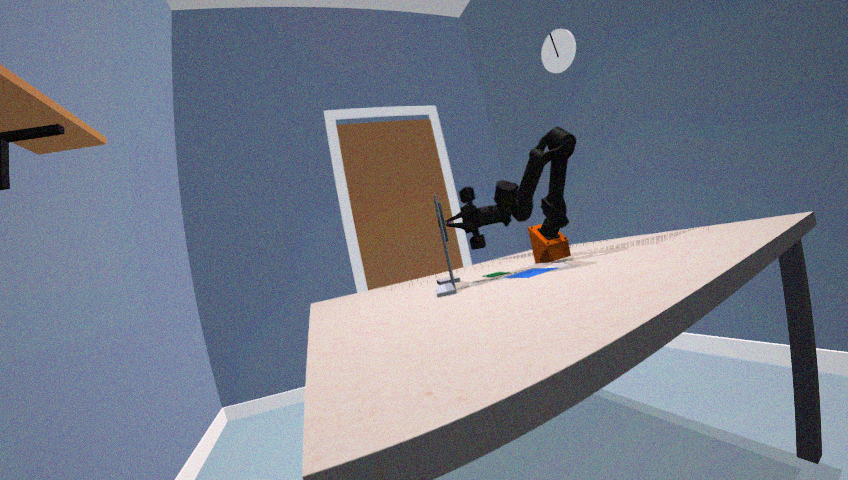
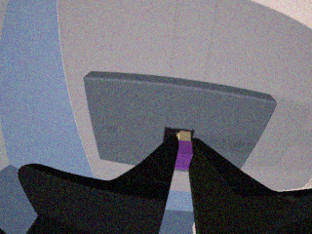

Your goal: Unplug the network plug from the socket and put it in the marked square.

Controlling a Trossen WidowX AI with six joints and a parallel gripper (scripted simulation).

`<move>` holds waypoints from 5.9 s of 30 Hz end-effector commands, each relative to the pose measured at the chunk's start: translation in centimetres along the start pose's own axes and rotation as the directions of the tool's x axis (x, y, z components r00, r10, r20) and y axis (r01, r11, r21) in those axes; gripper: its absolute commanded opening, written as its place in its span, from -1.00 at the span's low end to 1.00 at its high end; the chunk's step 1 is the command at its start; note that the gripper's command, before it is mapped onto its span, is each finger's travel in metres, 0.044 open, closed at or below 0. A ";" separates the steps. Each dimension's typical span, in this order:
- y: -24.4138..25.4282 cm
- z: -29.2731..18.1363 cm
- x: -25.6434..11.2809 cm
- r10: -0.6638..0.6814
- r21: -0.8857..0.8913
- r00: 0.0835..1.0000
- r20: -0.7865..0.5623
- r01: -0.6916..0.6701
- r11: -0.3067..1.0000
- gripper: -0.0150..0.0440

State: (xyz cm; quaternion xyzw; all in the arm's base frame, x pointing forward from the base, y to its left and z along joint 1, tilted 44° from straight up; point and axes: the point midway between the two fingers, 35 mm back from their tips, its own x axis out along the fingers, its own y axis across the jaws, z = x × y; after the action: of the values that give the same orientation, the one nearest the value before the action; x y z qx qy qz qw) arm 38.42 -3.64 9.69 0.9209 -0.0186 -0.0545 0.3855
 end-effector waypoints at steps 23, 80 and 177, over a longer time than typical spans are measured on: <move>0.0 -0.3 -1.1 -0.002 -0.005 1.000 -0.001 0.002 1.000 -0.49; 0.0 -1.2 -3.9 -0.004 -0.004 1.000 0.000 0.004 1.000 -0.49; 5.5 -2.4 -8.0 -0.005 -0.007 1.000 0.002 0.005 1.000 -0.49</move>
State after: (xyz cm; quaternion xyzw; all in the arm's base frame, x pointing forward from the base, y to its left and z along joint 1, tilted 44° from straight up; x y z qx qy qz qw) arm 30.98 -5.09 15.57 0.9205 -0.0170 -0.0583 0.3860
